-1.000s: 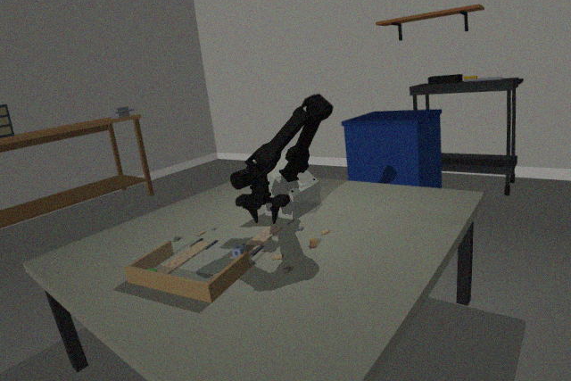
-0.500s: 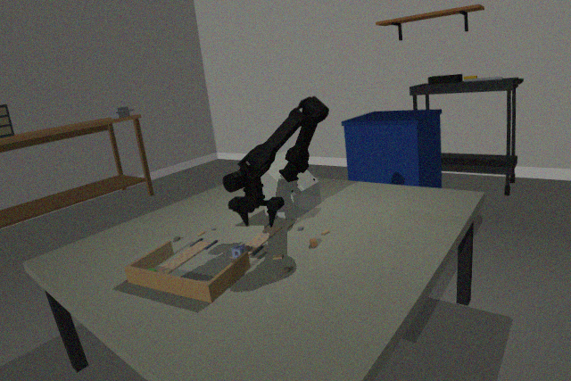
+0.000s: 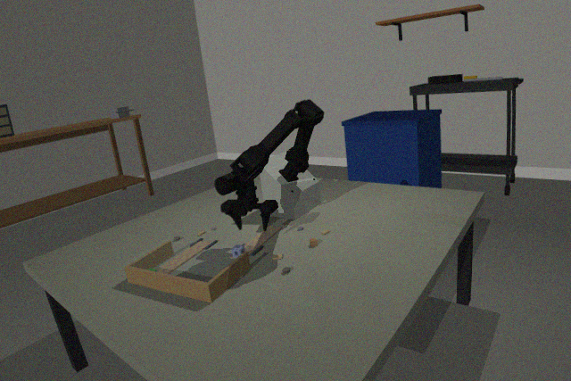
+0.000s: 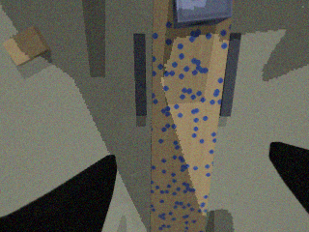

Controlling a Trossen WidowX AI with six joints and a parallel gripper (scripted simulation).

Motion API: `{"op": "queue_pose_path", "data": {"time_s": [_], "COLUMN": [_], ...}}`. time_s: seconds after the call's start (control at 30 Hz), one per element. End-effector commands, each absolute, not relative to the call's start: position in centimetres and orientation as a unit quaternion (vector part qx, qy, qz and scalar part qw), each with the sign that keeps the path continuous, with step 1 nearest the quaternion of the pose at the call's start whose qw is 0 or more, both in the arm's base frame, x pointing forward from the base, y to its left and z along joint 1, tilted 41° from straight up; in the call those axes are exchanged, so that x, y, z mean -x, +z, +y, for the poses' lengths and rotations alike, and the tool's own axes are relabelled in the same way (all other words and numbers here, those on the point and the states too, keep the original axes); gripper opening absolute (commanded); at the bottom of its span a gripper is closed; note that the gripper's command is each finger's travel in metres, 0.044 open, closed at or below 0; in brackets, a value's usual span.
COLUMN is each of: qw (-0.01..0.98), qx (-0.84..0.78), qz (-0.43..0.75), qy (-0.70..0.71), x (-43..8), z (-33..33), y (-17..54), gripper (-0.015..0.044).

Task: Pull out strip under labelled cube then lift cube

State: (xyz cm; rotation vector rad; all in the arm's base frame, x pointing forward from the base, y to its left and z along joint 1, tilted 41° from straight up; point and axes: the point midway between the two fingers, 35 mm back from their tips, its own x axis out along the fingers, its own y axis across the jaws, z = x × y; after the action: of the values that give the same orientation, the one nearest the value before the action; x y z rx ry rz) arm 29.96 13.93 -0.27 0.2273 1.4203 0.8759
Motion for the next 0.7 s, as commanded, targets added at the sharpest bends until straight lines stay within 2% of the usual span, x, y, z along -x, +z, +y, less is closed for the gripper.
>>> {"op": "queue_pose_path", "data": {"time_s": [0.0, 0.67], "qw": [0.667, 0.668], "qx": [-0.101, -0.101], "qz": [0.628, 0.627], "qy": [0.387, 0.388], "x": [-31.5, -37.1], "z": [14.2, 15.3], "y": [0.1, 1.2], "gripper": [0.044, 0.044]}}
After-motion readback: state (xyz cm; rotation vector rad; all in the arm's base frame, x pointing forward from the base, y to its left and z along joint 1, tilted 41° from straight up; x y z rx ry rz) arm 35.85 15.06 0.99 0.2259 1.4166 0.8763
